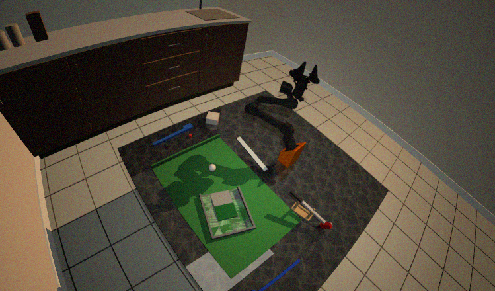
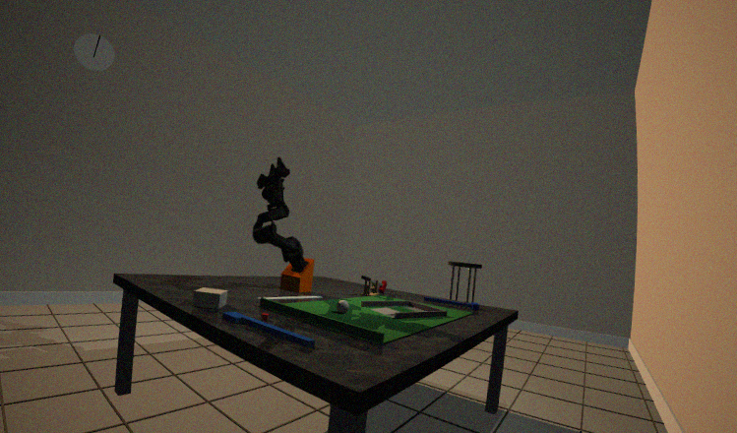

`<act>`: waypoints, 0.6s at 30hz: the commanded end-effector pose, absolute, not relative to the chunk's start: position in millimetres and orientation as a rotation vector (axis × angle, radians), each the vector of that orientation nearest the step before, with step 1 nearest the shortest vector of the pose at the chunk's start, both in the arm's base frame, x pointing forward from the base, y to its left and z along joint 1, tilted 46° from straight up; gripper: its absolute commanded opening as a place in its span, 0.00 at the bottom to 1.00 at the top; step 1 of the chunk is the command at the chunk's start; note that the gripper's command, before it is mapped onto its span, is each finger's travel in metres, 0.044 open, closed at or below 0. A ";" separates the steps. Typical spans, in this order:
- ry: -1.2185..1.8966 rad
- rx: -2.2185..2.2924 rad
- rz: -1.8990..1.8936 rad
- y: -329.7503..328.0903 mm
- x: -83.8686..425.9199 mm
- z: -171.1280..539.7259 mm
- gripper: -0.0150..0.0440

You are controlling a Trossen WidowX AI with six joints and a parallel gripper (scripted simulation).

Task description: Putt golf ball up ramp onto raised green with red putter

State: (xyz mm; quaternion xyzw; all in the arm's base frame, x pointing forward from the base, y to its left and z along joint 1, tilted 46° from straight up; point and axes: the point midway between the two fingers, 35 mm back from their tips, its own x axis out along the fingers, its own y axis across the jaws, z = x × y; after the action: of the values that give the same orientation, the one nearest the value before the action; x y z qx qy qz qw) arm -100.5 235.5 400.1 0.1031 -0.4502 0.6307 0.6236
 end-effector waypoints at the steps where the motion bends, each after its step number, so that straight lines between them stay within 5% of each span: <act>1: -1.030 0.226 1.449 238.0 -100.5 399.0 0.98; 18: -0.592 -0.663 1.357 397.9 -9.5 260.8 1.00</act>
State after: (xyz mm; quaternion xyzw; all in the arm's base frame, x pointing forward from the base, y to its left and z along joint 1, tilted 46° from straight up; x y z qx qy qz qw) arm -33.1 382.5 281.7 -0.2426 -0.2982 0.6219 0.6822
